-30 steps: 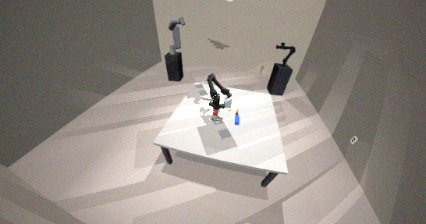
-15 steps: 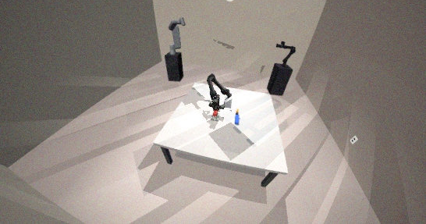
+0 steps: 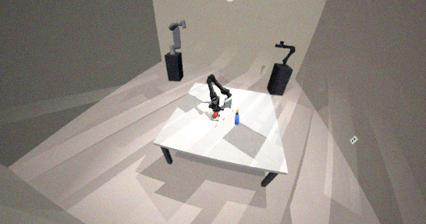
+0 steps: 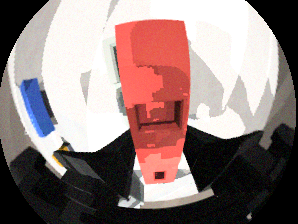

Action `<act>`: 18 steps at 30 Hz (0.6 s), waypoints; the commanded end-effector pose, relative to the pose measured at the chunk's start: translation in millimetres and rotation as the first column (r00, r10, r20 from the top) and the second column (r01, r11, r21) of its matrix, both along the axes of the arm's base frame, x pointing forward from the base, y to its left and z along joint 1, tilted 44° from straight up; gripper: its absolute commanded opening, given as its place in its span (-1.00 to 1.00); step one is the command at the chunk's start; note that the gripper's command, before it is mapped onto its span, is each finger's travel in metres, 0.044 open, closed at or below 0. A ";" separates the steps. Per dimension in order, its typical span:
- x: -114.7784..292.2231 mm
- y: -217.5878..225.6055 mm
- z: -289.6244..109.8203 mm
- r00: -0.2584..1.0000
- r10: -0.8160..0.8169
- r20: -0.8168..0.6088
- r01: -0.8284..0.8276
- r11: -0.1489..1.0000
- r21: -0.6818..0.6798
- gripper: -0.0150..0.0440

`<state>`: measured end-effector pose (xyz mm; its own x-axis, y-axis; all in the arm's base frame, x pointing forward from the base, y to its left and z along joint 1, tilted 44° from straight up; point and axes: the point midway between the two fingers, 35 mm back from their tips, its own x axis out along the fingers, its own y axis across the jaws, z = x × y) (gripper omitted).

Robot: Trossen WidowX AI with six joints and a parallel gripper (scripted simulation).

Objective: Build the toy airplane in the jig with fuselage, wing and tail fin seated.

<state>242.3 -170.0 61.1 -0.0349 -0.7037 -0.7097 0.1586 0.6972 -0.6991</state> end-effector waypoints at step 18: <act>-0.5 -1.4 -1.4 1.000 -0.001 -0.001 0.001 1.000 0.000 0.22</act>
<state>241.5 -171.7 59.4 -0.0373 -0.7035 -0.7097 0.1576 0.6972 -0.6994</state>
